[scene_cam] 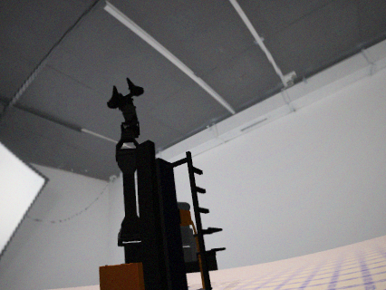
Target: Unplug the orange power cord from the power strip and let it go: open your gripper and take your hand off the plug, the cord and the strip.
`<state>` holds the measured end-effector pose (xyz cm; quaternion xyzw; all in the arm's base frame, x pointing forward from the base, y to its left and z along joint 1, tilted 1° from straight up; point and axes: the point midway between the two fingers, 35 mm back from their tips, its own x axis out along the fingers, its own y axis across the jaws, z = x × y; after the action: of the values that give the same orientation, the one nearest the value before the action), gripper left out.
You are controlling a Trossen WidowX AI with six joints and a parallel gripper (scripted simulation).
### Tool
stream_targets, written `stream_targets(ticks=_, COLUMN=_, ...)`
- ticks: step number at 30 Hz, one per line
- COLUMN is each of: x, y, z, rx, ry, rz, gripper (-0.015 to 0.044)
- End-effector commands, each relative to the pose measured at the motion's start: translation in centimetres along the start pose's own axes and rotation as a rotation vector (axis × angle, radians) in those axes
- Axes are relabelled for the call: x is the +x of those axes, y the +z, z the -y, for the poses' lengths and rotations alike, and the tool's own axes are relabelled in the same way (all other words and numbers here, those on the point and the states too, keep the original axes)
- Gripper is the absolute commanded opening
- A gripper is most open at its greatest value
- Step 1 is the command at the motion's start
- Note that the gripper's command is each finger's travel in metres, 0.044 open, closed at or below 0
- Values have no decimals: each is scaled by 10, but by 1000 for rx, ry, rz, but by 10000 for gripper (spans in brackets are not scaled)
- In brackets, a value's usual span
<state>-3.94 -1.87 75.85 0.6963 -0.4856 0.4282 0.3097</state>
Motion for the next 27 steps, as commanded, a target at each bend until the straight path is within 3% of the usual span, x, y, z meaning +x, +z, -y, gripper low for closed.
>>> stream_targets(ticks=1, x=0, y=-1, z=0, rx=-2, ry=2, rz=-3, gripper=374)
stream_targets(ticks=9, x=-25, y=-61, z=-24, rx=-168, ry=166, rz=-206, gripper=164)
stream_targets(ticks=17, x=-74, y=-136, z=-20, rx=-399, ry=345, rz=-465, gripper=160)
stream_targets(ticks=27, x=-138, y=-203, z=30, rx=-644, ry=478, rz=-776, gripper=160)
